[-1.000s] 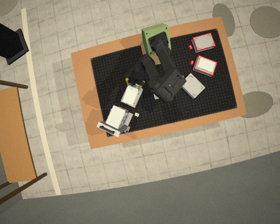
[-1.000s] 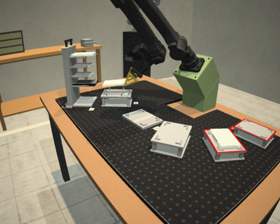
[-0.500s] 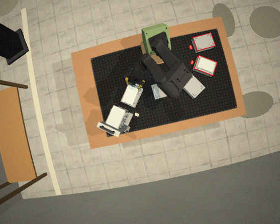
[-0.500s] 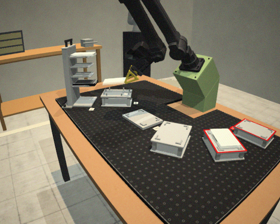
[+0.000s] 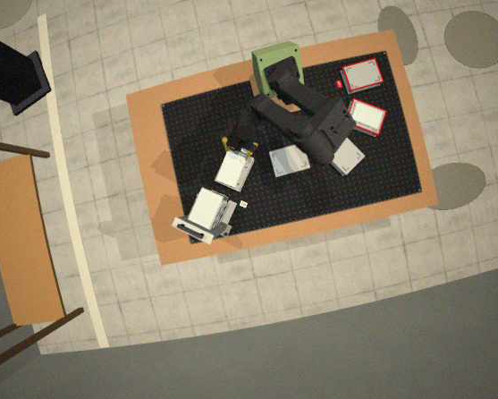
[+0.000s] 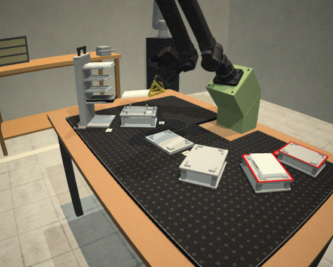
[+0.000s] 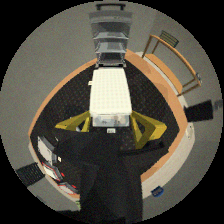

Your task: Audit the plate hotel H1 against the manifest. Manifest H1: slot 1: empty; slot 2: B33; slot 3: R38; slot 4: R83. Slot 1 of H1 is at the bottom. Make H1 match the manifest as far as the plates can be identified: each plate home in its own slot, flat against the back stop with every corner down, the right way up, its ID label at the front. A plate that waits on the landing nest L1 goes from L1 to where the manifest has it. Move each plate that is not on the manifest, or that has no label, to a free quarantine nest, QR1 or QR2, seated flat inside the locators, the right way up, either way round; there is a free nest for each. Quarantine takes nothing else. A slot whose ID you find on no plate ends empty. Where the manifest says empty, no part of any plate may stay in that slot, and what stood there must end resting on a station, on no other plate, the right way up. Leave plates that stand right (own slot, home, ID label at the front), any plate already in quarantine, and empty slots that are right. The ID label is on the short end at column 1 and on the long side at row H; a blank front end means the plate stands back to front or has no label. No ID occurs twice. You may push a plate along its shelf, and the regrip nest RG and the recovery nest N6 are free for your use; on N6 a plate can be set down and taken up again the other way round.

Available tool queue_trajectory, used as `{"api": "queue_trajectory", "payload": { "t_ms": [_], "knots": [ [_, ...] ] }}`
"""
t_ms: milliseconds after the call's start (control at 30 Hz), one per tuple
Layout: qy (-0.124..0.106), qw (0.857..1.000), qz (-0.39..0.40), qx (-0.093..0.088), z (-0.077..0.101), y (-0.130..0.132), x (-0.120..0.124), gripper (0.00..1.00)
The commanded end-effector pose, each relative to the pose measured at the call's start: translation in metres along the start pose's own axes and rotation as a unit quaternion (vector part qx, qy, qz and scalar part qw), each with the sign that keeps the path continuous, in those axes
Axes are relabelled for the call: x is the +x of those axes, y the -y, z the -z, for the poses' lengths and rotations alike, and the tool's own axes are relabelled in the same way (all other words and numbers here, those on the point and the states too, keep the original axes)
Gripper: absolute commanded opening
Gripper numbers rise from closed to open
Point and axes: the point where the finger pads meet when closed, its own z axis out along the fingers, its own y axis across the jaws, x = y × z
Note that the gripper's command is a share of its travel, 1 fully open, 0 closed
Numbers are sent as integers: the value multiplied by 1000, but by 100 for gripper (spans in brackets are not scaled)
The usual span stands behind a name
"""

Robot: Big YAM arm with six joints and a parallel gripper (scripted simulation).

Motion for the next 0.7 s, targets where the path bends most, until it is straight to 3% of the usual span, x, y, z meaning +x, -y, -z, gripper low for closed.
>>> {"api": "queue_trajectory", "payload": {
  "t_ms": [0,667],
  "knots": [
    [8,1000,8,9,7,4,-6,86],
    [8,1000,8,8,19,3,-19,86]
  ]
}}
